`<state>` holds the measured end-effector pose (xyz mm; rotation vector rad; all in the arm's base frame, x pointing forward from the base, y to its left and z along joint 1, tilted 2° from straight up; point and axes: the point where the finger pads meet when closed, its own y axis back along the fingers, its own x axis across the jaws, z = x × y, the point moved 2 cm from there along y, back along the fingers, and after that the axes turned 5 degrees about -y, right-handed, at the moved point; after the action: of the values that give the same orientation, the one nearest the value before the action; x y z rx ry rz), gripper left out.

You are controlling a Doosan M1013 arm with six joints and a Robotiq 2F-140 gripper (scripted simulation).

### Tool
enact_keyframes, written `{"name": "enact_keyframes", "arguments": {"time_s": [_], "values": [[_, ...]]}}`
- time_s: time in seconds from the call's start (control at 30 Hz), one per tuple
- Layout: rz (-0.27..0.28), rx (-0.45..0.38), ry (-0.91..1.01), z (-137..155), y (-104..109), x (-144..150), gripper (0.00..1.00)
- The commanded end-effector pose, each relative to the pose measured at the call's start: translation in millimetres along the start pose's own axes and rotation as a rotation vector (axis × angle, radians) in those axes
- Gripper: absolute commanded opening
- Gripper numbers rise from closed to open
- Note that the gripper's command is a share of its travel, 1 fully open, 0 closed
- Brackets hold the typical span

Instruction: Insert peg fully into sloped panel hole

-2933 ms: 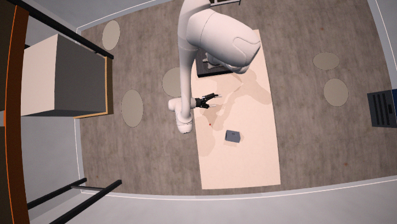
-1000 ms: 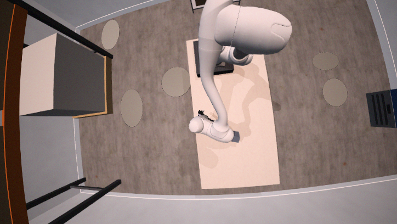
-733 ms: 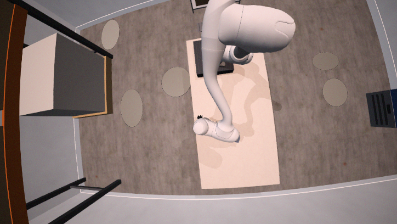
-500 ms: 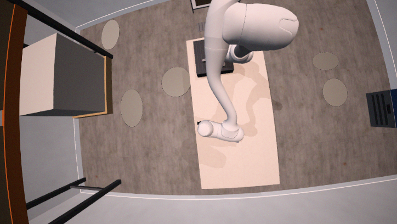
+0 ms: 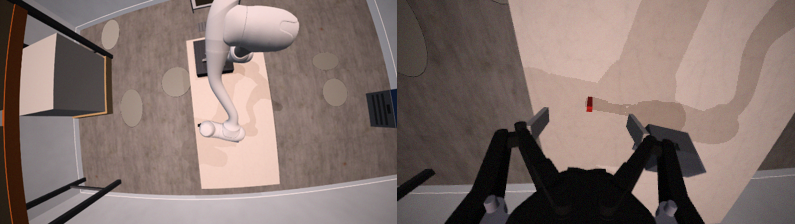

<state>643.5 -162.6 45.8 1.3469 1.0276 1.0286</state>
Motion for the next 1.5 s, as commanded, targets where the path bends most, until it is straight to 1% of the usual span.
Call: {"name": "enact_keyframes", "arguments": {"time_s": [0.0, 0.73, 1.27, 1.47], "values": [[0.0, 0.0, 0.0, 0.0, -5.9, 0.1, 1.0], [0.0, 0.0, 0.0, 0.1, -36.4, 0.1, 1.0], [0.0, 0.0, 0.0, 0.0, -53.3, 0.1, 1.0], [0.0, 0.0, 0.0, 0.0, -55.7, 0.1, 1.0]]}}
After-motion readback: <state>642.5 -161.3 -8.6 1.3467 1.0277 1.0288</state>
